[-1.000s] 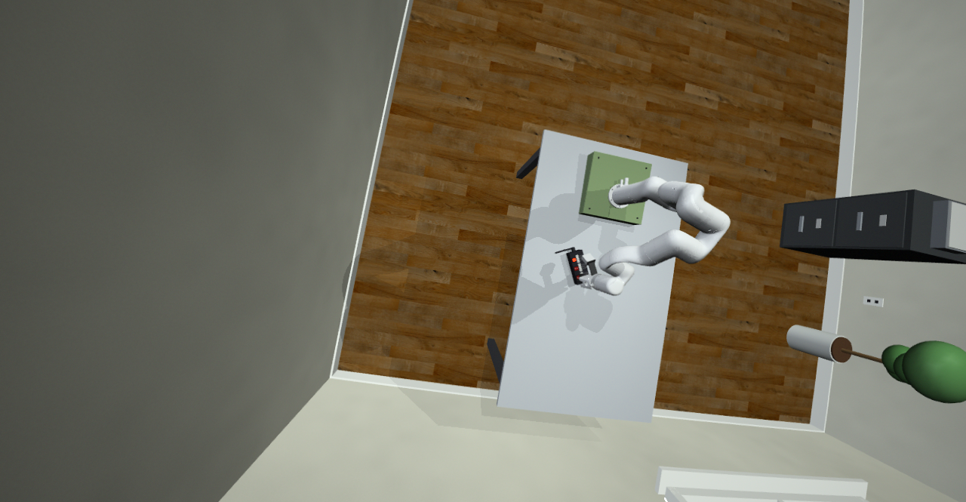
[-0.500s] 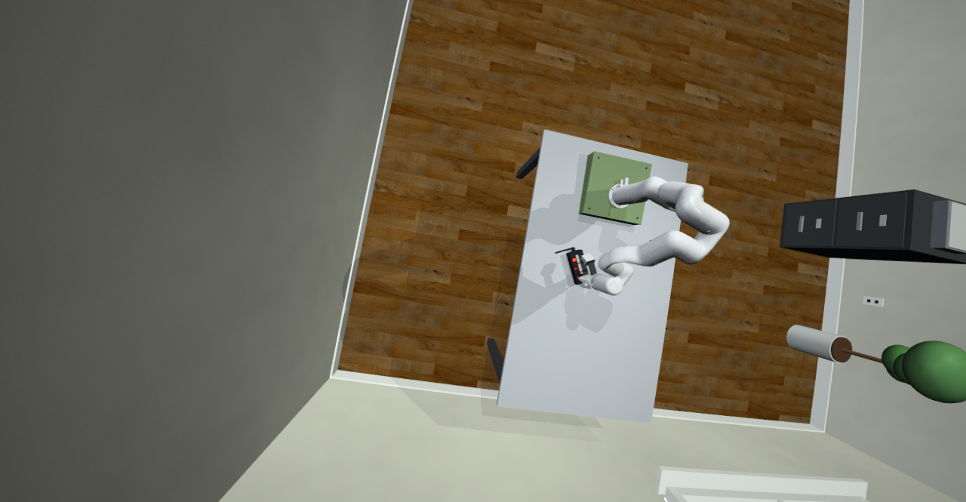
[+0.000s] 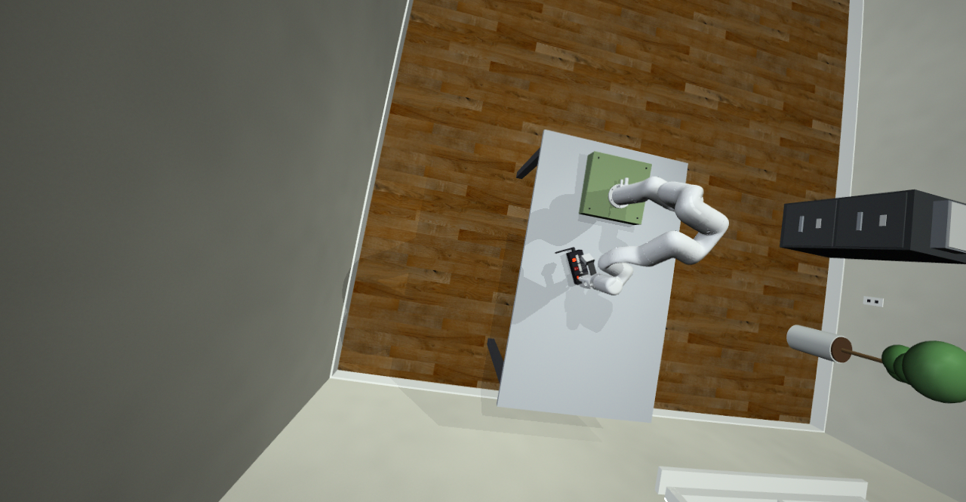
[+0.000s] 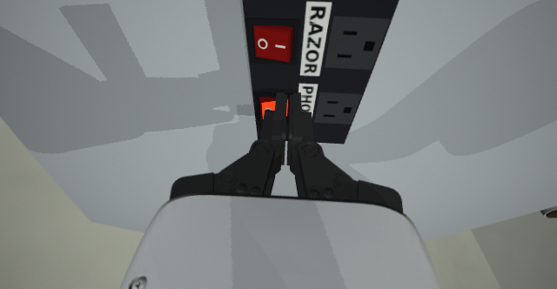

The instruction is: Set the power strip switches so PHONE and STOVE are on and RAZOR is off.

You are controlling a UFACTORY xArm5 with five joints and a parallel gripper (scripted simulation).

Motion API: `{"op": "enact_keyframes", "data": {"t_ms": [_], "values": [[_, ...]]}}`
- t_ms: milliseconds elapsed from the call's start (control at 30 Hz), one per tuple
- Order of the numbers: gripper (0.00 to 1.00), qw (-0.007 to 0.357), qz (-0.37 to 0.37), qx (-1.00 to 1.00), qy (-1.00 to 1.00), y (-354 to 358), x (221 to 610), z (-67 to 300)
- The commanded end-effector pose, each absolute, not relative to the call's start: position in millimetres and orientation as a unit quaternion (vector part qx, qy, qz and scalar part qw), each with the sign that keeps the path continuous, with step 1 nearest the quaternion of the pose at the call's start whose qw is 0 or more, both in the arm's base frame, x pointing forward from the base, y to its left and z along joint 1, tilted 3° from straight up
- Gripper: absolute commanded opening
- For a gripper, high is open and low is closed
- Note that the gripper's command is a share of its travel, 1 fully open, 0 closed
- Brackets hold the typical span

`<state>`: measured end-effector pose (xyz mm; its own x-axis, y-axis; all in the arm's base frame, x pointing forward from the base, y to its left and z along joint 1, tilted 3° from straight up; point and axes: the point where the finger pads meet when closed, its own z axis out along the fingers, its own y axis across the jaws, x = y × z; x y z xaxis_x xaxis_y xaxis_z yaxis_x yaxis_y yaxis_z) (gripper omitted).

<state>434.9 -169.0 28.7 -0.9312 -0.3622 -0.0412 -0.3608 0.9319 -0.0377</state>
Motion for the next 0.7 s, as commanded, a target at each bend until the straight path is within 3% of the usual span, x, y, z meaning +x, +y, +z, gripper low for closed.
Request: {"op": "enact_keyframes", "data": {"t_ms": [0,667], "values": [[0.00,0.024,-0.015,-0.184,0.982,-169,435,28],[0.00,0.024,-0.015,-0.184,0.982,-169,435,42]]}}
